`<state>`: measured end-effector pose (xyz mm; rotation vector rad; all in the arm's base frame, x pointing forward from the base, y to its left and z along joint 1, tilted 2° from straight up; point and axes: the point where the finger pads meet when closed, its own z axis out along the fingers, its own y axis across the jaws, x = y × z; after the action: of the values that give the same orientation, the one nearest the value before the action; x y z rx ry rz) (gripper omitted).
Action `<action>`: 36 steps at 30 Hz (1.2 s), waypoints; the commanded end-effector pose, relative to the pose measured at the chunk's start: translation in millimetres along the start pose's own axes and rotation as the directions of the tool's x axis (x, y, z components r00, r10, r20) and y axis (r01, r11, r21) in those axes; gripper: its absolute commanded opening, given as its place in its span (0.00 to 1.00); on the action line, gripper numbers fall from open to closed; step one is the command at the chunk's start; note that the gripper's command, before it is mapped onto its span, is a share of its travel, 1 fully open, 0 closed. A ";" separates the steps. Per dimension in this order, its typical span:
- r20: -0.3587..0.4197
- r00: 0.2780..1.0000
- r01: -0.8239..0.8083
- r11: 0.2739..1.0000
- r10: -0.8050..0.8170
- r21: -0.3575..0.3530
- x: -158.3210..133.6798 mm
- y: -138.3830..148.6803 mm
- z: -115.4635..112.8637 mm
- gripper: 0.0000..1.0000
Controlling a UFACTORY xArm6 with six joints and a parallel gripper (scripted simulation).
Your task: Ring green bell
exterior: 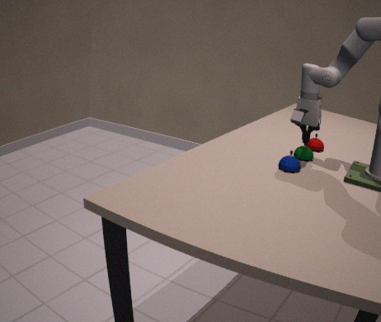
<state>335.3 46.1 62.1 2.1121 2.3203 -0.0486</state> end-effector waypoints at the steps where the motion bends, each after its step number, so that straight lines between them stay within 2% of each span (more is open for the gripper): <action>1: 0.000 1.000 0.000 1.000 0.000 -0.004 0.1 1.4 -1.1 0.00; 36: 0.000 1.000 0.000 1.000 0.000 -0.004 0.1 1.4 2.5 0.00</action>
<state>336.4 46.2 59.9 2.1106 2.3186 -0.0440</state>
